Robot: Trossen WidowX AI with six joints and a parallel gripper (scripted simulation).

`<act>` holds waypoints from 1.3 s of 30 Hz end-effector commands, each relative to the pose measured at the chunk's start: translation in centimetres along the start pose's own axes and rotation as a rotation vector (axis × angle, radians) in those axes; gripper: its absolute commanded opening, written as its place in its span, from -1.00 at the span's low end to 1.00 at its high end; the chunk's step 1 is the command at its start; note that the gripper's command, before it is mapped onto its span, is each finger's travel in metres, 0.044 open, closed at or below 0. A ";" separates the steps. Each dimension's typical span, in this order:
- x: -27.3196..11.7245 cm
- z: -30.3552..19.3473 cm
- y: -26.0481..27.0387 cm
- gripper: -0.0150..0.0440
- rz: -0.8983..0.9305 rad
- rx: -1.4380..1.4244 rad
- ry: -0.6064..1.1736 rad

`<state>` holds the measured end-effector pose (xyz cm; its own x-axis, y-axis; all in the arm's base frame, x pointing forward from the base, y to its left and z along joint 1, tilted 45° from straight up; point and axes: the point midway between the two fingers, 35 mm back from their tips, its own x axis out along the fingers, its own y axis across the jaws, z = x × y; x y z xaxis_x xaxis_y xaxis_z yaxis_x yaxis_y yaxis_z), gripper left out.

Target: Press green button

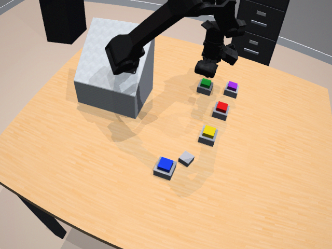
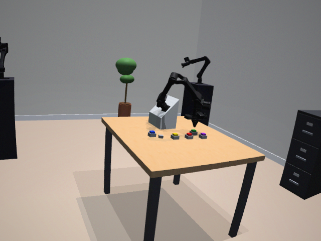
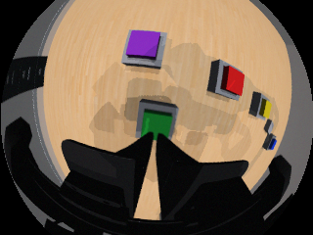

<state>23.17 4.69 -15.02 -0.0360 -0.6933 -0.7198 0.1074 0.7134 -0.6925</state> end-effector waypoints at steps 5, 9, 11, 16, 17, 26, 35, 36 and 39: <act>1.4 0.0 -0.1 -0.42 -0.004 -0.002 0.000; 2.1 0.0 -0.1 -0.42 -0.005 -0.002 0.000; 2.4 0.0 -0.1 -0.42 -0.005 -0.002 0.000; 3.1 0.0 -0.2 -0.42 -0.006 -0.002 0.000; 3.1 0.0 -0.2 -0.42 -0.006 -0.002 0.000; 3.1 0.0 -0.2 -0.42 -0.006 -0.002 0.000; 3.1 0.0 -0.2 -0.42 -0.006 -0.002 0.000; 2.8 0.0 -0.1 -0.42 -0.002 0.000 0.000; 0.0 0.0 -0.1 -0.42 -0.004 -0.002 0.000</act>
<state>22.93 2.85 -16.54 -0.0448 -0.7007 -0.7121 0.1033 0.7057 -0.7009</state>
